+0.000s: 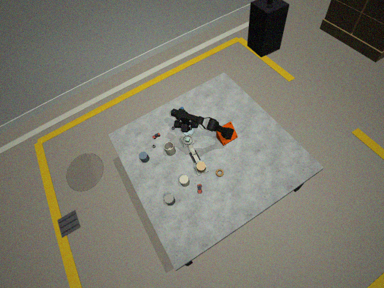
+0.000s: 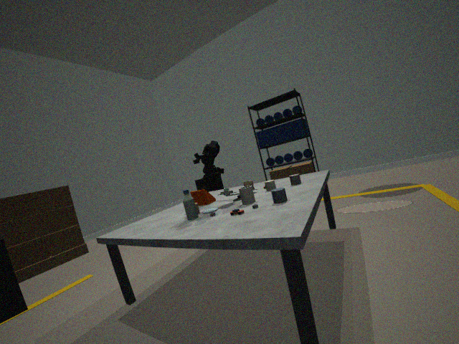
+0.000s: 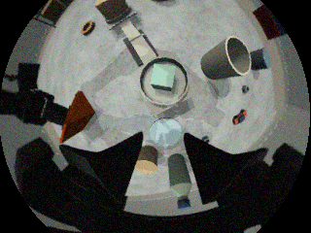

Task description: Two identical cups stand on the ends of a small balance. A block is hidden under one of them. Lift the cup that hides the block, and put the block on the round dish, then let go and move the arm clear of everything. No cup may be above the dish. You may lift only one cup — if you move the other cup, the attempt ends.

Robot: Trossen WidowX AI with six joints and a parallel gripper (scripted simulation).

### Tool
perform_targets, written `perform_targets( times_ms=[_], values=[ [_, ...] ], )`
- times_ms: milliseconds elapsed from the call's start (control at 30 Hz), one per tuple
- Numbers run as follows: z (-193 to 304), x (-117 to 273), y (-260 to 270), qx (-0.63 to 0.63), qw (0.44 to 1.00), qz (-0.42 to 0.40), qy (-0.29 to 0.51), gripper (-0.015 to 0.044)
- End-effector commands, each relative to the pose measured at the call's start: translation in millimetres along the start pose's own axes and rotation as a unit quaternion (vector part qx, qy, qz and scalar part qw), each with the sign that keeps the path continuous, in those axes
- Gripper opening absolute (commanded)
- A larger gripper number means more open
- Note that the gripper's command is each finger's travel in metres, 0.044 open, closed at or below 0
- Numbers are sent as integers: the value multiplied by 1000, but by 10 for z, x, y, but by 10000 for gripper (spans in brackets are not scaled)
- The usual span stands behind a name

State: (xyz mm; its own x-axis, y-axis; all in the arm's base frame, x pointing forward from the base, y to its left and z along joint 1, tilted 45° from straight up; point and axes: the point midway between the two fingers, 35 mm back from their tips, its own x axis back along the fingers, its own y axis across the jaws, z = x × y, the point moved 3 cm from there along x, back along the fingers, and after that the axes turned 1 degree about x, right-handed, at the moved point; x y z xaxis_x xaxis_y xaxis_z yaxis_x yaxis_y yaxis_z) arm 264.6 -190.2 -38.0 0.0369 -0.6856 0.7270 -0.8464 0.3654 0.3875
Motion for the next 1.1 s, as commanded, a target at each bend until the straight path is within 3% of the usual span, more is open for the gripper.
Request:
perform_targets(
  times_ms=[0,333,1067],
  values=[
    [-555,89,-18,-67,998,1,-6,260],
    [-729,97,-2,-89,996,-1,-8,260],
    [-739,-288,-6,-89,996,-1,-8,260]
  ],
)
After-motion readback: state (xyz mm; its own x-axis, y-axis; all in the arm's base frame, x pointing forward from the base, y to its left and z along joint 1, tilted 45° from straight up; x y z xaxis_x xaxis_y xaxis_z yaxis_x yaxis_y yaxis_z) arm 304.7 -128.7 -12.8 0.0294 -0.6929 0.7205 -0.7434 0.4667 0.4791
